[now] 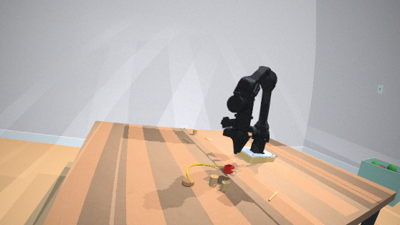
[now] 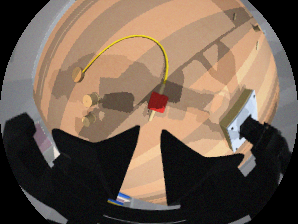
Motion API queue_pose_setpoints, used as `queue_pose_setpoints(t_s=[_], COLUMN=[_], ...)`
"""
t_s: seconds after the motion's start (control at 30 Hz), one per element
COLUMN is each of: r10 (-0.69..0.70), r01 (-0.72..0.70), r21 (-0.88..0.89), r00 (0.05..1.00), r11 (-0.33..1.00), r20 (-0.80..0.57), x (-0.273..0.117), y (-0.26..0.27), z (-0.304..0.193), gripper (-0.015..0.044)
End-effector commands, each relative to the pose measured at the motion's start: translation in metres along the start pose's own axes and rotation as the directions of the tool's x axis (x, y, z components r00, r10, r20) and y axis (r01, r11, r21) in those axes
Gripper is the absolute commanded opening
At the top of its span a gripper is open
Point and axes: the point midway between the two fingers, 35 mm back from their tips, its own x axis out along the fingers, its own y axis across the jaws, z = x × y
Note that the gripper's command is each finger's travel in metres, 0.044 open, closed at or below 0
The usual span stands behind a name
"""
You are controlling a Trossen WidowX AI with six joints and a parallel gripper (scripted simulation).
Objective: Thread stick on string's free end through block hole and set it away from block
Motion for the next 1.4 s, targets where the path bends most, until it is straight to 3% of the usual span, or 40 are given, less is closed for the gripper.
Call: queue_pose_setpoints(t_s=[0.0, 1.37], r10=[-0.011, -0.011], r01=[0.013, 0.013], r21=[0.203, 0.203], r00=[1.0, 1.0], r11=[0.979, 0.979], r20=[-0.011, -0.011], x=[0.001, 0.053], y=[-0.001, 0.001], z=[-0.005, -0.006], gripper=[0.0122, 0.0122])
